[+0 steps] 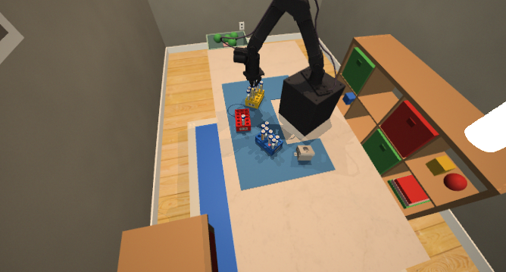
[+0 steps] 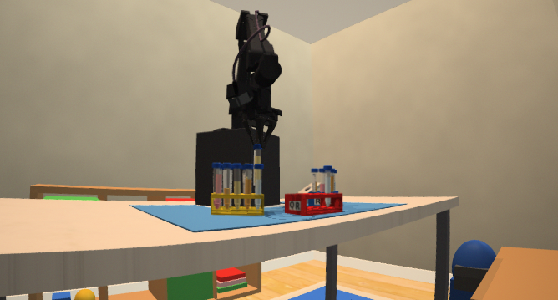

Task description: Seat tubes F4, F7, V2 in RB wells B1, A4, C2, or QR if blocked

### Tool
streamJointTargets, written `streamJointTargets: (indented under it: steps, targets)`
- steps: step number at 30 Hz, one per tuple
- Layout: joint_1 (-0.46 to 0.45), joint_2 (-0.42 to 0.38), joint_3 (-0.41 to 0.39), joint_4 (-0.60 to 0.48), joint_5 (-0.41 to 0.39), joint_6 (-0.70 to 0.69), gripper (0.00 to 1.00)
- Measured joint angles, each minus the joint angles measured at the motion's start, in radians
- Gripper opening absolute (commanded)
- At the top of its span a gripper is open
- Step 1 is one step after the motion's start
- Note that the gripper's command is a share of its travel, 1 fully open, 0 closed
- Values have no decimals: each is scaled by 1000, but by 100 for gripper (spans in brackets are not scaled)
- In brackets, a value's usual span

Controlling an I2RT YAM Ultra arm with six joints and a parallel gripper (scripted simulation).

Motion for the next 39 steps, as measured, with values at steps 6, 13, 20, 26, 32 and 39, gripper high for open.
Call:
streamJointTargets:
  steps: [6, 13, 20, 26, 32, 39]
  targets:
    - [0, 3, 0, 5, 0, 0, 0]
    - [-1, 10, -3, 14, 0, -1, 0]
    - [-4, 17, -3, 21, 0, -1, 0]
    - [-4, 20, -4, 28, 0, -1, 0]
    - [-4, 26, -7, 35, 0, -1, 0]
    - [-4, 31, -6, 40, 0, -1, 0]
